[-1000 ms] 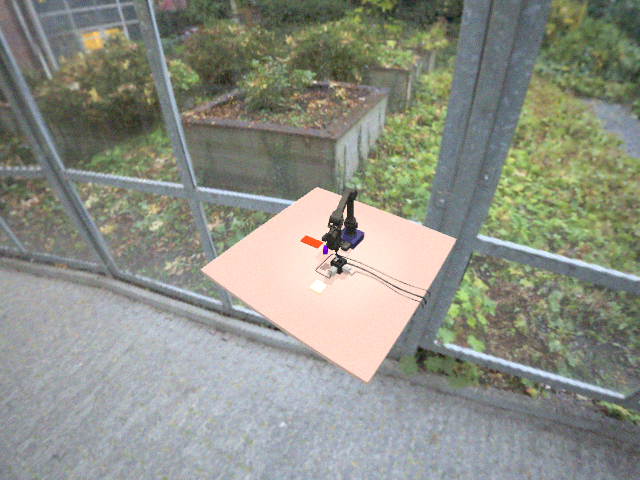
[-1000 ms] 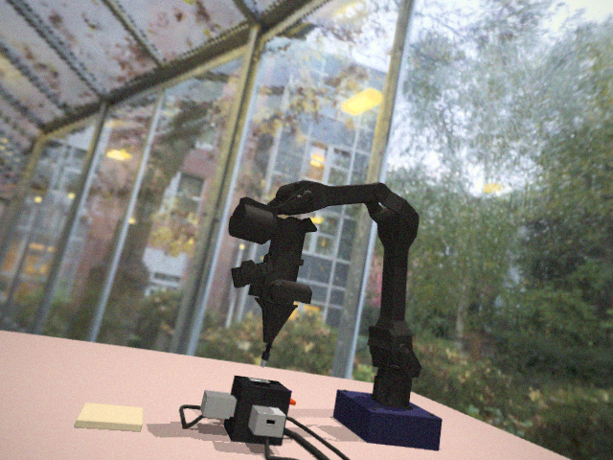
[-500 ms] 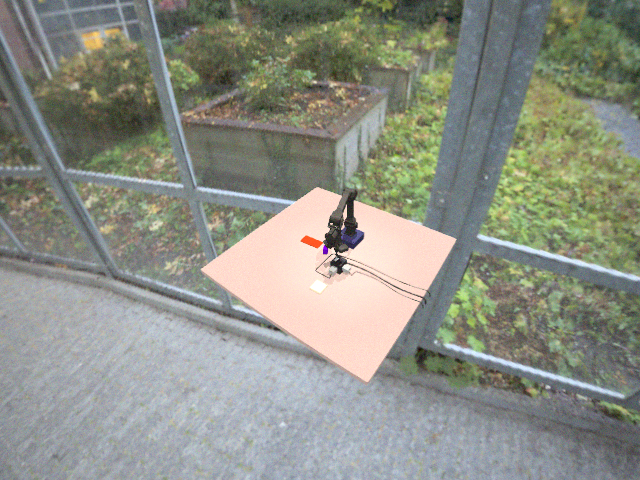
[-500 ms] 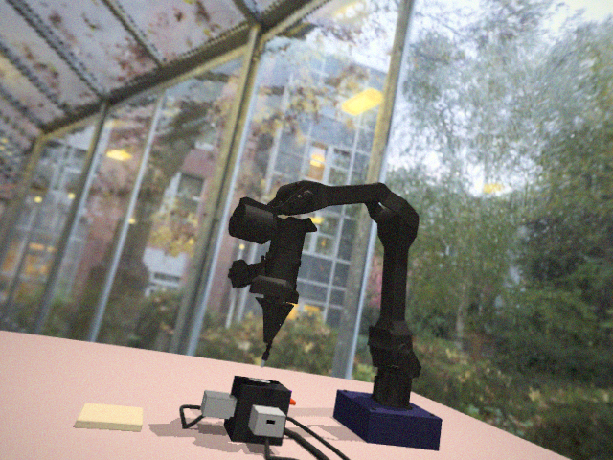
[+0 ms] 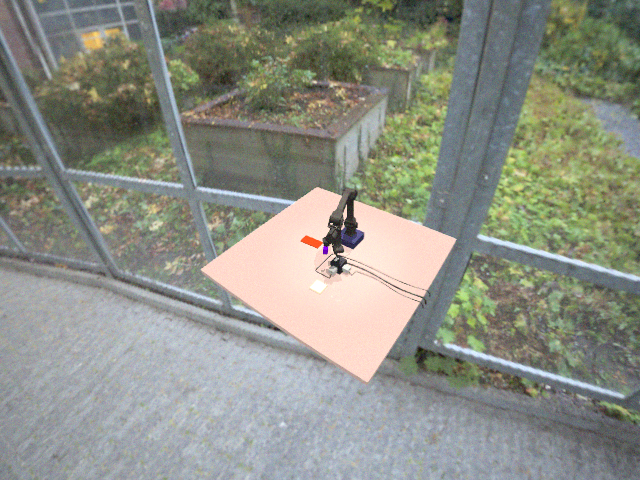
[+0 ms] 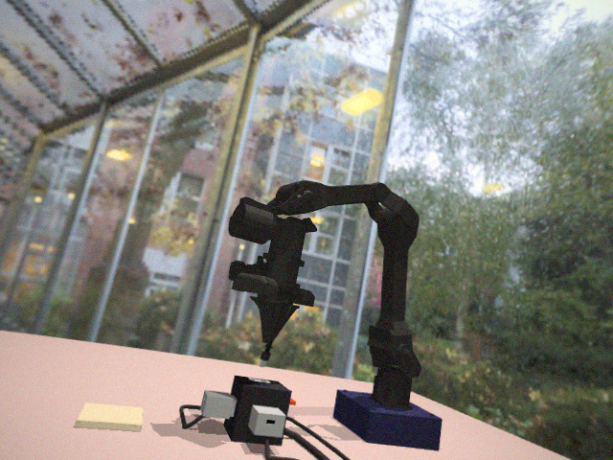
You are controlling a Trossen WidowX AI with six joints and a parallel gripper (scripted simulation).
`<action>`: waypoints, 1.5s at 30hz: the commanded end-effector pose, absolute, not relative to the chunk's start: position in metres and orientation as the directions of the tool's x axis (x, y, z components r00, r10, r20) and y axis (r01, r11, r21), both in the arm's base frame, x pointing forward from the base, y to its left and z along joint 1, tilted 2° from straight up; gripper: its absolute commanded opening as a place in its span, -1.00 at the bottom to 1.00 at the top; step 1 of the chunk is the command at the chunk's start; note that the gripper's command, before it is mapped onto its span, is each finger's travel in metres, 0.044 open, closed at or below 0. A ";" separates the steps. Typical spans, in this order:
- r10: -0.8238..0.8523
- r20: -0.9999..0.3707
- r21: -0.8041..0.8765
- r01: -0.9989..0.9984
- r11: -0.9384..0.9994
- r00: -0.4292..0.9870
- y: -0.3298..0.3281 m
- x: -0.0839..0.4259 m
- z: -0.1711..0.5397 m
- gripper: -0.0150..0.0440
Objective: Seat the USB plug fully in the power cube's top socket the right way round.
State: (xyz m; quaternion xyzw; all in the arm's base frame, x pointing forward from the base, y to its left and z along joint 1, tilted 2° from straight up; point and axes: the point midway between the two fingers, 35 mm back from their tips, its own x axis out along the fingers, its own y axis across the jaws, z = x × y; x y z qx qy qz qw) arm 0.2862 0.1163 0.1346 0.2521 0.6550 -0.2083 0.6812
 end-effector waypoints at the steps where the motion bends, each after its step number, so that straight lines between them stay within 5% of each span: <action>1: 0.046 -0.997 0.071 0.680 0.730 0.055 0.116 0.286 0.134 -0.49; 28: 0.046 -0.997 0.060 0.992 0.115 0.055 0.116 0.286 0.134 -0.49; 45: 0.048 -0.997 0.060 0.993 0.102 0.055 0.116 0.286 0.134 -0.49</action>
